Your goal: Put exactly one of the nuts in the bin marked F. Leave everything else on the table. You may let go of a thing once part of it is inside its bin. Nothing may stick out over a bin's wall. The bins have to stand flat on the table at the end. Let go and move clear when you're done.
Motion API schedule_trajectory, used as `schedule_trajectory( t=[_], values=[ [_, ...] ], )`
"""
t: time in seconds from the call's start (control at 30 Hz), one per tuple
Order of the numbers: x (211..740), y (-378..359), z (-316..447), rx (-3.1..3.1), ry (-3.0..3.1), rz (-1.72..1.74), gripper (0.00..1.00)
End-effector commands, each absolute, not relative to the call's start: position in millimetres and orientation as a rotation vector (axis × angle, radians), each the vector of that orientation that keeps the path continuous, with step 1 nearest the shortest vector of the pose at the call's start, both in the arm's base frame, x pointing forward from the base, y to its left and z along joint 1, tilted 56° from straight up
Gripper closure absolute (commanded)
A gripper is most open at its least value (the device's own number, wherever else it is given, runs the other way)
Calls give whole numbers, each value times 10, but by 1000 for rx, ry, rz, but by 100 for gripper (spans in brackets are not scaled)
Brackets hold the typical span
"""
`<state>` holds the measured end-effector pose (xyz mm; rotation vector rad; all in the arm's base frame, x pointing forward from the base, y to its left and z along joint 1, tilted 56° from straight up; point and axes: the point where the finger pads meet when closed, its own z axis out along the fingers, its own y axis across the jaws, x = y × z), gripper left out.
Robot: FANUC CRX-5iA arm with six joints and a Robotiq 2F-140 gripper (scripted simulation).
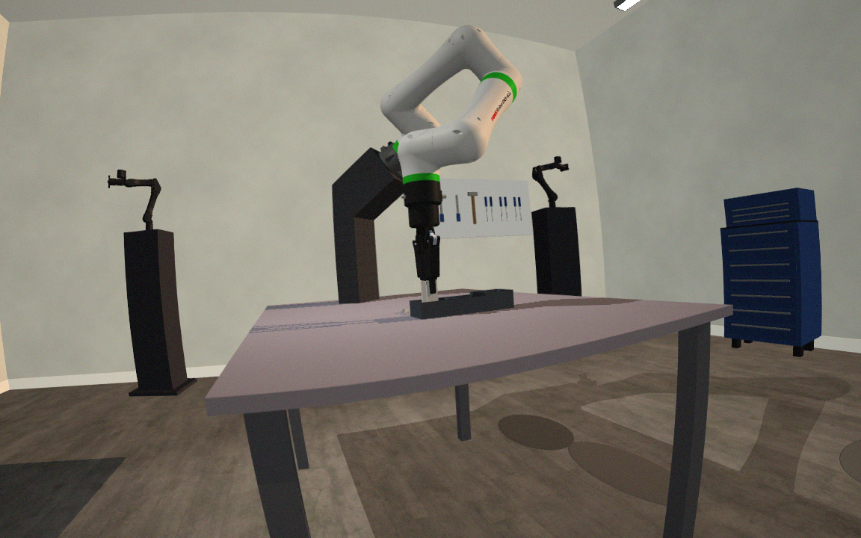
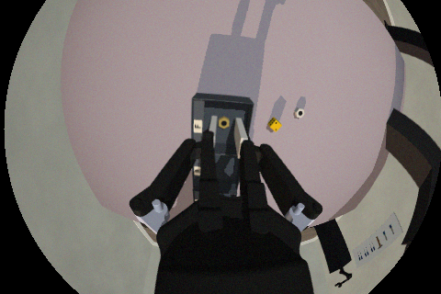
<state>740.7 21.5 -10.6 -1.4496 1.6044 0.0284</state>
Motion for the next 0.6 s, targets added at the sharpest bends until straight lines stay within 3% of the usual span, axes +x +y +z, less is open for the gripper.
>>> schedule_trajectory(
  t=[0.0,0.57],
  values=[
    [7378,184,-78,-1449,1605,28,81],
    [7235,49,54,-1449,1605,28,81]
  ],
)
